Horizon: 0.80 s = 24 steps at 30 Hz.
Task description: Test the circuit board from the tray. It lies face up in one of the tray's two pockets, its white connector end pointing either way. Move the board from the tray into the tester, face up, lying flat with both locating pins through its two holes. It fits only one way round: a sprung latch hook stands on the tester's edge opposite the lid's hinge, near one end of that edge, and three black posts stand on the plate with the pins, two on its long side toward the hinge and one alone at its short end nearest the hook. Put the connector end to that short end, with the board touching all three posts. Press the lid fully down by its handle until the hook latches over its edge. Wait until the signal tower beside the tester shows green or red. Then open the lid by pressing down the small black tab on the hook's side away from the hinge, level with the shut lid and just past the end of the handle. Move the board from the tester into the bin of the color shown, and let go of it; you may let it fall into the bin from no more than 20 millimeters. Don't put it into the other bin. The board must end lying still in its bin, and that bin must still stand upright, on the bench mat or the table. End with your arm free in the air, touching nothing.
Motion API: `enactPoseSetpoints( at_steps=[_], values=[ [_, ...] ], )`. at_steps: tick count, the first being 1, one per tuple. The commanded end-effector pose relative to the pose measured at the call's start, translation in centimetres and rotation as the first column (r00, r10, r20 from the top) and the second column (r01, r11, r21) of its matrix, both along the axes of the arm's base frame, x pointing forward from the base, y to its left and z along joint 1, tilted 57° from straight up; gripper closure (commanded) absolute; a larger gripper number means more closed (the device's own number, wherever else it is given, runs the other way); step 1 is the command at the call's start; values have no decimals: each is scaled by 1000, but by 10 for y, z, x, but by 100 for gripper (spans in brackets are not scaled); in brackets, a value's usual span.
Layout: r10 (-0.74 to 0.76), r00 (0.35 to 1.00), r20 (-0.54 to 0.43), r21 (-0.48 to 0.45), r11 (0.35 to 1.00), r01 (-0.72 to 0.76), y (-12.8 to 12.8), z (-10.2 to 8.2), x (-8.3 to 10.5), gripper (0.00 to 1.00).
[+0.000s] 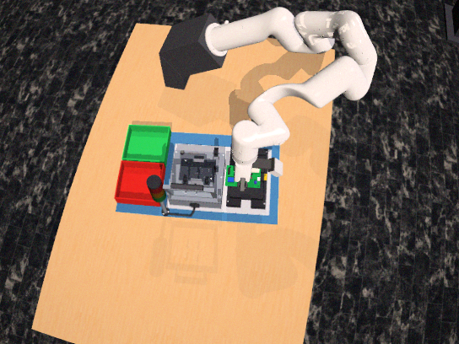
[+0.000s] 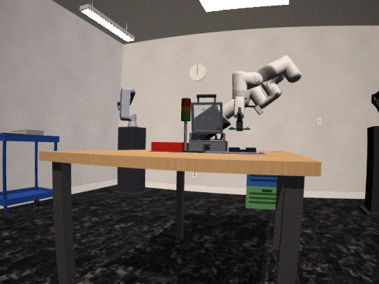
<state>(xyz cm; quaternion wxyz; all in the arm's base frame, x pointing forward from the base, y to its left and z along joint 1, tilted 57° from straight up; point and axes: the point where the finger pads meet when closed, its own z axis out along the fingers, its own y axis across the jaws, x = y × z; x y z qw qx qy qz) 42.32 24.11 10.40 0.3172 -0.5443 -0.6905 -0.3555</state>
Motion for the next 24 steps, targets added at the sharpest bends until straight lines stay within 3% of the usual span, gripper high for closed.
enactPoseSetpoints(
  at_steps=[1,24],
  values=[
    [-2,1000,1,0,1000,2,-10,-12,0,21],
    [-2,1000,1,0,1000,2,-81,-105,-3,21]
  ],
)
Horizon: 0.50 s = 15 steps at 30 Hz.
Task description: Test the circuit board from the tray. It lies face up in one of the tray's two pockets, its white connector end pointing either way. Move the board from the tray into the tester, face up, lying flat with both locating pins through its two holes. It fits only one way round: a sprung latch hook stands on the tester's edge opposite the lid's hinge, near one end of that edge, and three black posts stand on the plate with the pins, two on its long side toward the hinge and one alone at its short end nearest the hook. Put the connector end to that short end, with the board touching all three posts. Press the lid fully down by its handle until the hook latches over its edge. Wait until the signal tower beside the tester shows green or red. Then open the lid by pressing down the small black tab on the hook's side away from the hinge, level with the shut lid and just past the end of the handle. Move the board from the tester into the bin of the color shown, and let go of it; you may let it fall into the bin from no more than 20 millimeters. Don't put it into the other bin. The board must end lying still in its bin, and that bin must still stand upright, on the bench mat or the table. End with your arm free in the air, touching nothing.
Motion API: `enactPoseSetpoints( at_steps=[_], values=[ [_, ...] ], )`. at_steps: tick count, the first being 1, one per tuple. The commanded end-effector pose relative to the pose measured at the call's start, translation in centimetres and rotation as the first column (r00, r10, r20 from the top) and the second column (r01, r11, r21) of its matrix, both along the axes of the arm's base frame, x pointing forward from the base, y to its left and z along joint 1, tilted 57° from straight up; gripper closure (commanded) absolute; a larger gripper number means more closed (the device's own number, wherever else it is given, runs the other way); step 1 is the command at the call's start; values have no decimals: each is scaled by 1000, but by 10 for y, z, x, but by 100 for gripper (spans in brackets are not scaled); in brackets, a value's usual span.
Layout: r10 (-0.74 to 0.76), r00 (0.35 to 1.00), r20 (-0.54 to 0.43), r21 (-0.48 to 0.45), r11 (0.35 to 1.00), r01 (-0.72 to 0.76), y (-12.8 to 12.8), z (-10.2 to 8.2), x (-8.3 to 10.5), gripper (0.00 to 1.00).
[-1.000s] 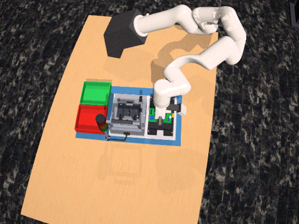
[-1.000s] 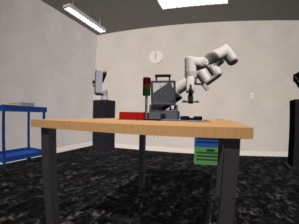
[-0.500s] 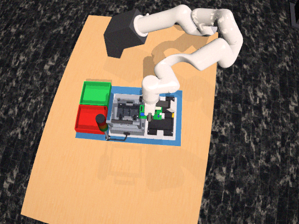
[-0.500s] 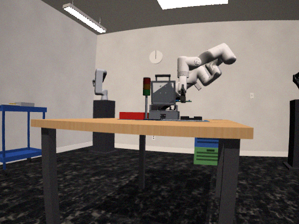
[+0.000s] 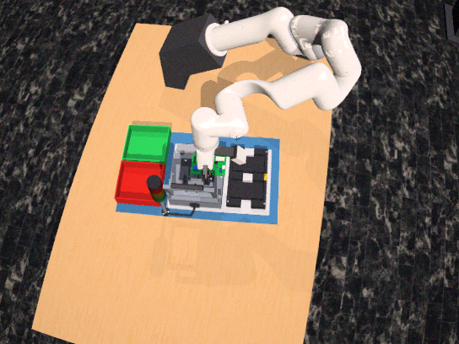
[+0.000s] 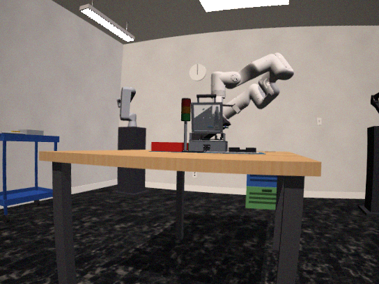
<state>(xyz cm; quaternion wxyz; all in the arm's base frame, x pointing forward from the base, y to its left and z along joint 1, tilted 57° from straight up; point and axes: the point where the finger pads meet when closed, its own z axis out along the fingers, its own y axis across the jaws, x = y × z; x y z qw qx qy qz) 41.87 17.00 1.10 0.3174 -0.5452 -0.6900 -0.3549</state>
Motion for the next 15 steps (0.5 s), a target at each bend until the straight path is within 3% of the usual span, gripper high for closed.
enactPoseSetpoints(
  at_steps=[1,15],
  values=[
    [-1,1000,3,1,1000,1,-13,-15,2,21],
    [-1,1000,3,1,1000,1,-26,-33,1,21]
  ],
)
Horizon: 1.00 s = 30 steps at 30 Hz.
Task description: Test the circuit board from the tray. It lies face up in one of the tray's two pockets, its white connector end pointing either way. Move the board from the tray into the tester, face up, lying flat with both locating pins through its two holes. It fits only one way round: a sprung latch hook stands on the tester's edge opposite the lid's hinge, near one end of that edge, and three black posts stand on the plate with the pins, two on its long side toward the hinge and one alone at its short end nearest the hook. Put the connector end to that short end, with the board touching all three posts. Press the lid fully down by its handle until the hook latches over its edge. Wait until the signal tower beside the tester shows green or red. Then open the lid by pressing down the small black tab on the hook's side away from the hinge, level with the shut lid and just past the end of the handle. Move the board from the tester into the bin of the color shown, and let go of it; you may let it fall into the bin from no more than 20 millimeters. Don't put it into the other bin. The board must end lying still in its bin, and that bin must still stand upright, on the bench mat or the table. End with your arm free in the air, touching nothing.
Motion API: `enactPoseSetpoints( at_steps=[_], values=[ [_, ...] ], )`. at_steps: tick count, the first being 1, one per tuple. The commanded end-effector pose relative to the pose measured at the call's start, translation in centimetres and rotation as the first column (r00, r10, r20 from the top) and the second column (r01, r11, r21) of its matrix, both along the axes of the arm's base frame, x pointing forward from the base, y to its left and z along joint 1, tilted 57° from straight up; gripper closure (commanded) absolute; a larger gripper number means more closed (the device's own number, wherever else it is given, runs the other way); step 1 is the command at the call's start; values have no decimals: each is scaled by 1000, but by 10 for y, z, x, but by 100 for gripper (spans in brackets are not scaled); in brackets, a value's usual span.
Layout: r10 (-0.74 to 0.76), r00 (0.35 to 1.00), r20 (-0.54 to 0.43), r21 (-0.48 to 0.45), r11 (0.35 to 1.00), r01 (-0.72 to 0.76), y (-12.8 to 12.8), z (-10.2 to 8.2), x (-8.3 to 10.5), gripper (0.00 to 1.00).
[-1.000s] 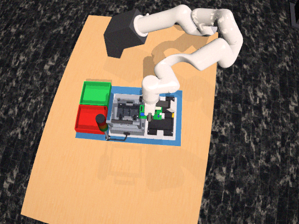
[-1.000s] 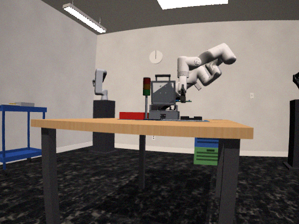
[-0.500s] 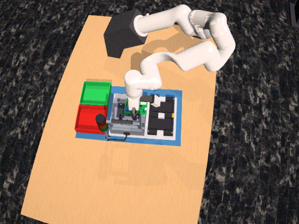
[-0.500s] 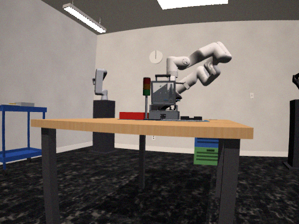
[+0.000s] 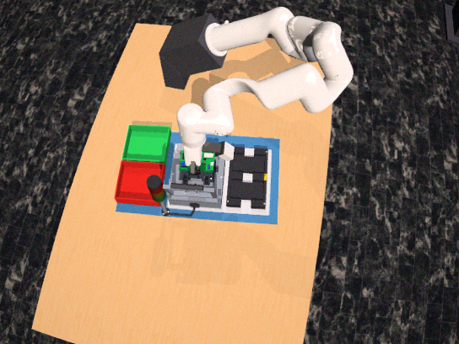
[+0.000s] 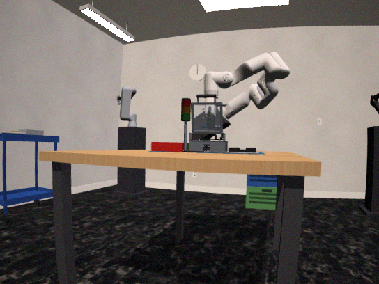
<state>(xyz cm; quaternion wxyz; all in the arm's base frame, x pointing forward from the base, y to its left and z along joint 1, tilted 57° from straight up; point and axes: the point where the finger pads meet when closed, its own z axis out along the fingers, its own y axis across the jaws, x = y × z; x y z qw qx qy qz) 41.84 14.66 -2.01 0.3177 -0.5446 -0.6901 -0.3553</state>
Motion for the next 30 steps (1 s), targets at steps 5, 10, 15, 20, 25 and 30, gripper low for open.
enactPoseSetpoints(
  at_steps=[5,10,15,20,25,30],
  values=[
    [-2,1000,3,-1,1000,2,-3,-2,1,21],
    [-2,1000,3,-1,1000,2,-3,-2,1,21],
    [-2,1000,2,-1,1000,2,-3,-2,1,21],
    [-2,1000,2,-1,1000,2,-3,-2,1,21],
    [-2,1000,2,-1,1000,2,-2,-2,1,21],
    [-2,1000,2,-1,1000,2,0,-3,1,21]
  ],
)
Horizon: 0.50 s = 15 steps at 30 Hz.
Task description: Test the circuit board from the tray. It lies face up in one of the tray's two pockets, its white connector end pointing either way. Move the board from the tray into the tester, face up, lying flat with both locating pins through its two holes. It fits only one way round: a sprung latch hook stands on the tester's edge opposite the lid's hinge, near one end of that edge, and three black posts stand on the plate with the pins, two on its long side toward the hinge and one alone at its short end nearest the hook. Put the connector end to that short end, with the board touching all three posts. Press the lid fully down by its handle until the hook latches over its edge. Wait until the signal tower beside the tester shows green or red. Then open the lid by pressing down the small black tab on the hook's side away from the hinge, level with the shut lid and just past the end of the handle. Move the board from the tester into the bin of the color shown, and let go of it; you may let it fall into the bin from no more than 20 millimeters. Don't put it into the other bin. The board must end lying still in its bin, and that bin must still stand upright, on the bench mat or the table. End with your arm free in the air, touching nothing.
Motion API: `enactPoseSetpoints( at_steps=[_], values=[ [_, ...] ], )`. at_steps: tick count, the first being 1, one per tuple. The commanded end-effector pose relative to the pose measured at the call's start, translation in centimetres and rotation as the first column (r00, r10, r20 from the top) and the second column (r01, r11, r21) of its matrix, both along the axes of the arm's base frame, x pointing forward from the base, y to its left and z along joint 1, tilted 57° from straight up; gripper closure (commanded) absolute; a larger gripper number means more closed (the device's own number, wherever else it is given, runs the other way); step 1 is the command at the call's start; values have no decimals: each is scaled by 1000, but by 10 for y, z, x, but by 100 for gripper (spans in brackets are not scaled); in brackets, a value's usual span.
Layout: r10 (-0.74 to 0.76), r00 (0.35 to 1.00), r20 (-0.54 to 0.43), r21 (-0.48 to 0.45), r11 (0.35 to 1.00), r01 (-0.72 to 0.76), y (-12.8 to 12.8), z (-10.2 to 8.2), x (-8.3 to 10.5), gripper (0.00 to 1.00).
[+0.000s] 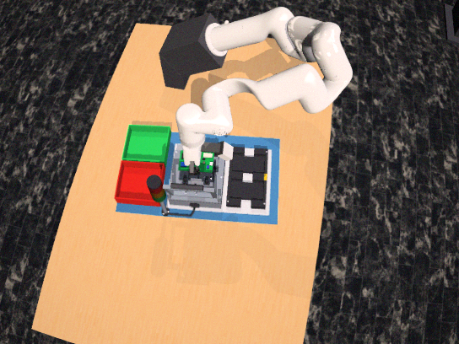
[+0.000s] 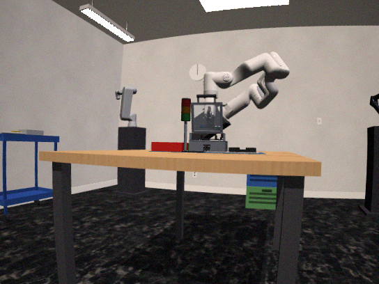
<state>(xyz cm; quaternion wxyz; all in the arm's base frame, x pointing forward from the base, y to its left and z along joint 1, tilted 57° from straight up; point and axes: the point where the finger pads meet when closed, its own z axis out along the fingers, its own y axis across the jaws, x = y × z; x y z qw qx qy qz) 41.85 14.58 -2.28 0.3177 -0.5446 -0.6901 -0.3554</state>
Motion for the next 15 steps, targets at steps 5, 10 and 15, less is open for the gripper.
enactPoseSetpoints(
  at_steps=[5,10,15],
  values=[
    [-2,1000,2,-1,1000,2,5,-3,1,21],
    [-2,1000,2,-1,1000,2,9,-6,0,21],
    [-2,1000,2,-1,1000,2,17,-11,0,21]
  ],
)
